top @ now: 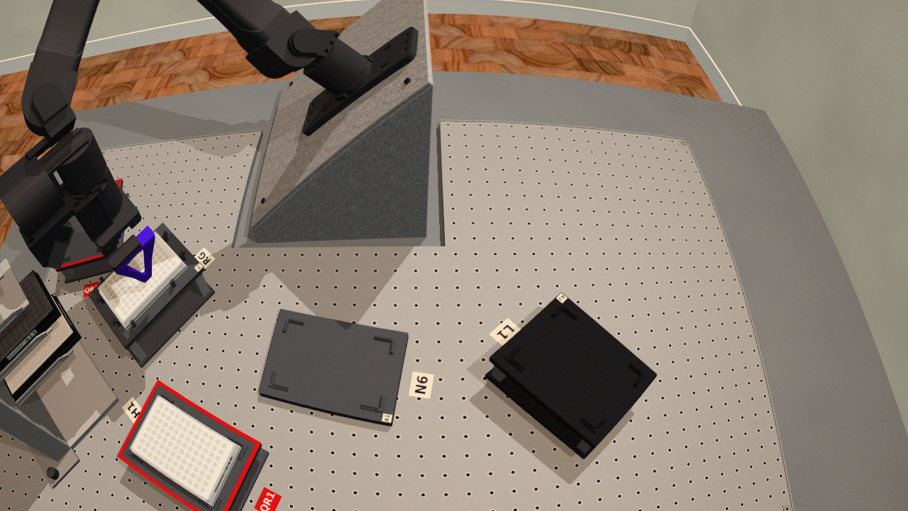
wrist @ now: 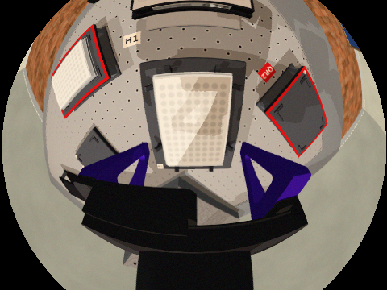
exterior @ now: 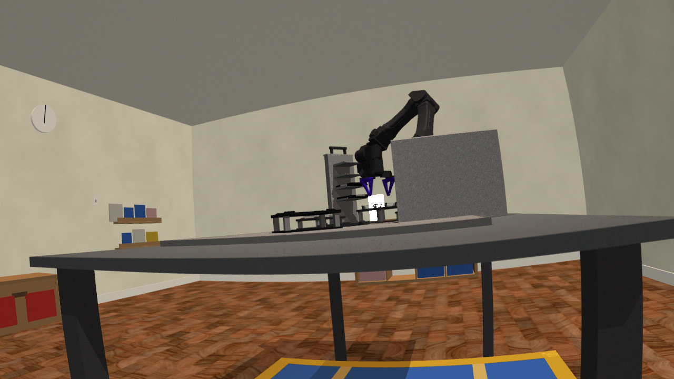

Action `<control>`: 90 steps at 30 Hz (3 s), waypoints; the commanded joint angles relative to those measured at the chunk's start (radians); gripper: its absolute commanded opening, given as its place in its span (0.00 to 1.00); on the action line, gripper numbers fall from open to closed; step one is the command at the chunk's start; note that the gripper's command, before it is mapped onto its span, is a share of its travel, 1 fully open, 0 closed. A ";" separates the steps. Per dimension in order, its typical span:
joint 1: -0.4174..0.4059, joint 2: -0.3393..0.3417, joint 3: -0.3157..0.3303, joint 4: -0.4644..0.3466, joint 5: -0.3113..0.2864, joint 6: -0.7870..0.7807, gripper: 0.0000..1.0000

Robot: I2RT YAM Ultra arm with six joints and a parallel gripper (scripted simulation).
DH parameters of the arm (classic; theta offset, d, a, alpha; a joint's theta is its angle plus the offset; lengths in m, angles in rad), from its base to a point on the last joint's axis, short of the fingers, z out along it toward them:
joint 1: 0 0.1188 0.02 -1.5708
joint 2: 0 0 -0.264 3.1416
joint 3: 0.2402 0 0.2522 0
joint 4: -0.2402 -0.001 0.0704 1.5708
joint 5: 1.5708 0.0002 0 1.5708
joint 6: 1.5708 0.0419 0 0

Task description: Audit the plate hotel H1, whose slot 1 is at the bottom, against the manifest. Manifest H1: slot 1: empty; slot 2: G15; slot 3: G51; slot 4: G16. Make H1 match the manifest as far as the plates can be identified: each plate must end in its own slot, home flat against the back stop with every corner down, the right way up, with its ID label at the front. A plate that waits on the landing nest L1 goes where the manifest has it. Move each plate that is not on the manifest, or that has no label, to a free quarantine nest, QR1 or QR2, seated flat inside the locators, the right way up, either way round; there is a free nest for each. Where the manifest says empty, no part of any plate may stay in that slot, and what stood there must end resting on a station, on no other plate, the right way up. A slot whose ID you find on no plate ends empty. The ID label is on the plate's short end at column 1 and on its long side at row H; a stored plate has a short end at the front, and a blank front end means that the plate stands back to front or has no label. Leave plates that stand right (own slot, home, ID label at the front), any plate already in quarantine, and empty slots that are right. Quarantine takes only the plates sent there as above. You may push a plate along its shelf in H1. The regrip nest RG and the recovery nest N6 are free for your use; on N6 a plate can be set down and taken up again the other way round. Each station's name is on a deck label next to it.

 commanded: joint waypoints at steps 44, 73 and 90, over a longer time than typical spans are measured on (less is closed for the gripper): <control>-0.091 0.070 -0.072 0.226 -0.049 -0.113 0.86; -0.074 0.052 -0.061 0.187 -0.040 -0.095 0.86; -0.043 0.026 -0.038 0.120 -0.025 -0.062 0.86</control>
